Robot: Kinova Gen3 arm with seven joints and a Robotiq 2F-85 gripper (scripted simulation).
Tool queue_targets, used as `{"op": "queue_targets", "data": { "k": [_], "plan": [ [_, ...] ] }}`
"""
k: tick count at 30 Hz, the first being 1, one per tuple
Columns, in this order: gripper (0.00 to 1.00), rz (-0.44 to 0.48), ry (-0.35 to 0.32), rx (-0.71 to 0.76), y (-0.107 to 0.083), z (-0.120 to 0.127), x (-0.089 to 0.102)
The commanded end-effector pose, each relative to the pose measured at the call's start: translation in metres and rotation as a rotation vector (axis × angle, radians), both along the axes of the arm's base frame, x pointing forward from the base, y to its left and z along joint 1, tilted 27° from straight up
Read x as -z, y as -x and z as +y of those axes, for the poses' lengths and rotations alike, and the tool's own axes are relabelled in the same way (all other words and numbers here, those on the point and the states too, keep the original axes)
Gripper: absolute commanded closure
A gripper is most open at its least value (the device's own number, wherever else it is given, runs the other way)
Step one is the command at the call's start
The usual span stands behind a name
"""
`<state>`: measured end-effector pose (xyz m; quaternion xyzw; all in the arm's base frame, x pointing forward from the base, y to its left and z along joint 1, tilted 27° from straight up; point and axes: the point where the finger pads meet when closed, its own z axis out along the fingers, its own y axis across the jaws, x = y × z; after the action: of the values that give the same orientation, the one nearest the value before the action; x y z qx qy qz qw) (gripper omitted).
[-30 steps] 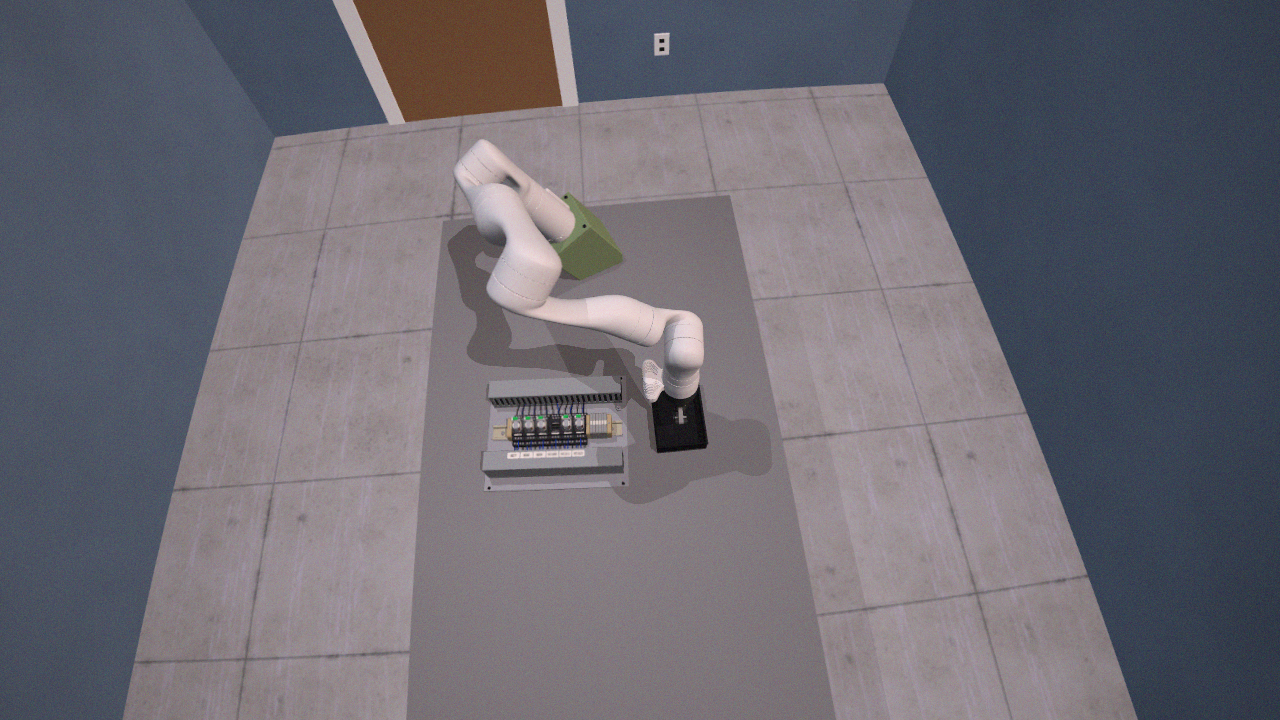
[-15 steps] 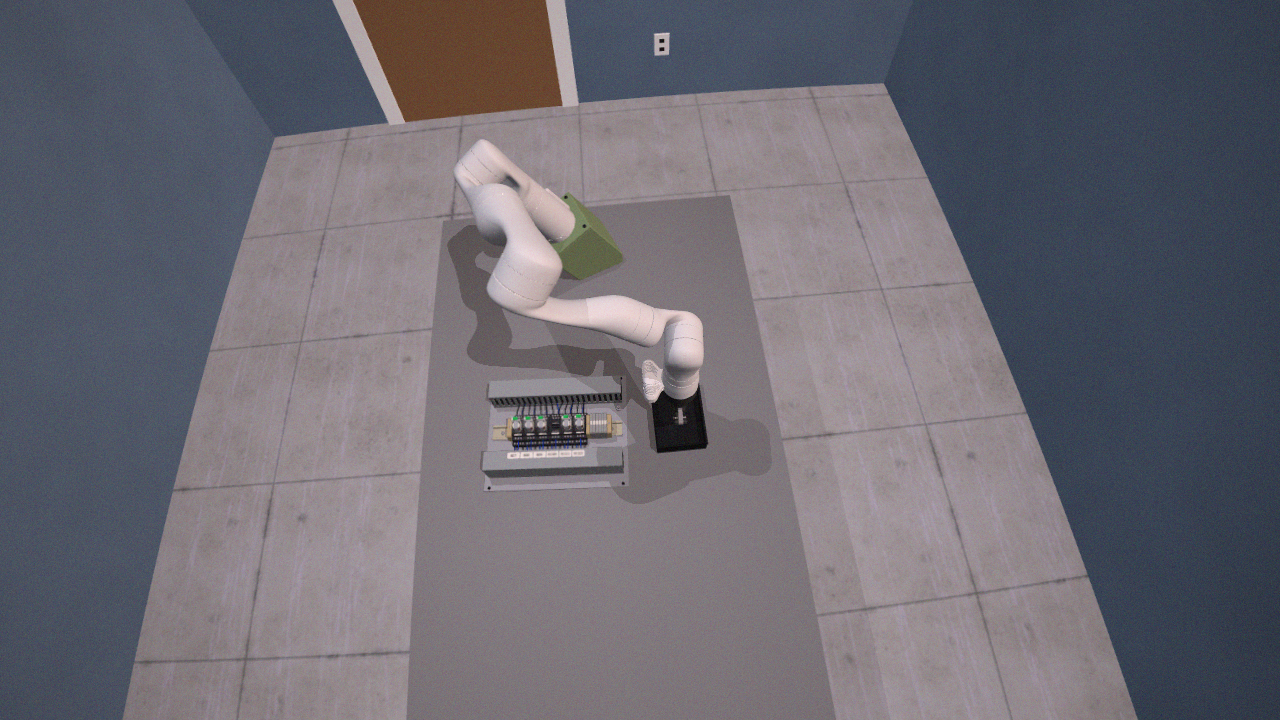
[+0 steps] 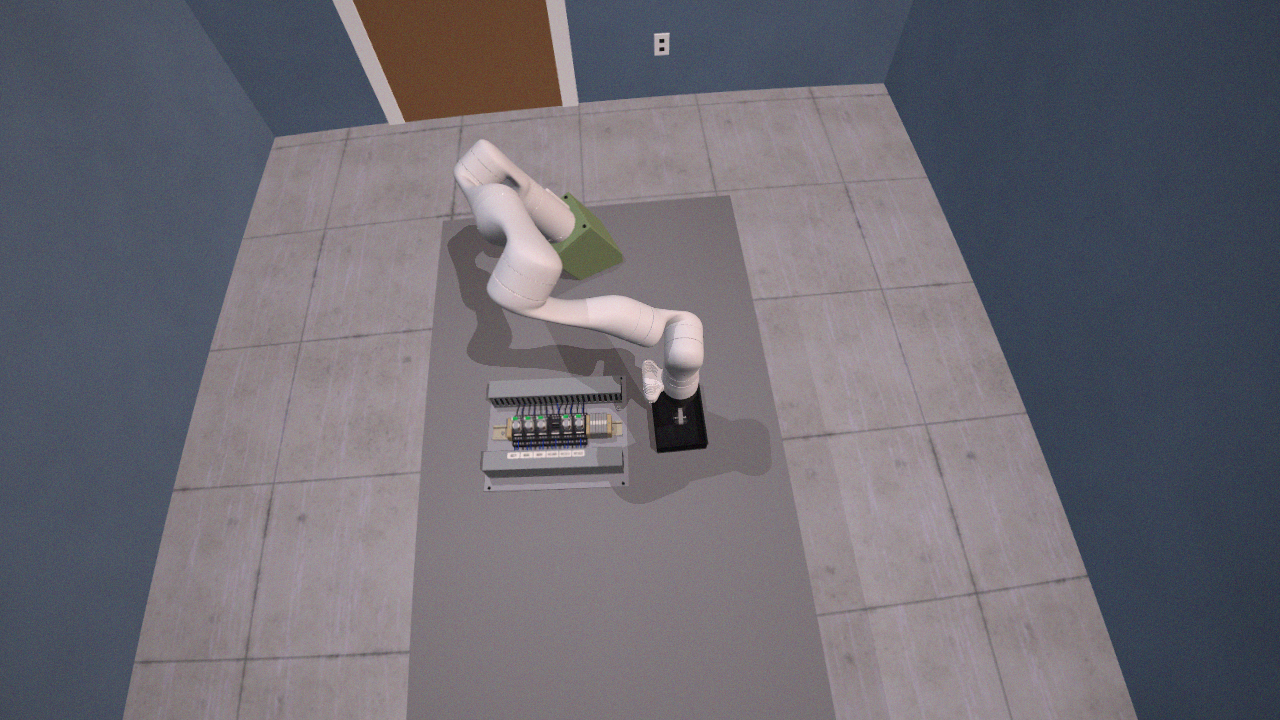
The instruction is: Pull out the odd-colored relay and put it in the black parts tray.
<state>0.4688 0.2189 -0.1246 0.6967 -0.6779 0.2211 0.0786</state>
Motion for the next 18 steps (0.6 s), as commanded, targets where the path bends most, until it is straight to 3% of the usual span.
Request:
{"op": "queue_targets", "data": {
  "k": [1,18],
  "plan": [
    [1.0,-0.008,-0.008,0.007,-0.0026,0.0023,0.0009],
    [1.0,-0.008,-0.008,0.007,-0.0062,0.0038,0.0007]
  ]
}}
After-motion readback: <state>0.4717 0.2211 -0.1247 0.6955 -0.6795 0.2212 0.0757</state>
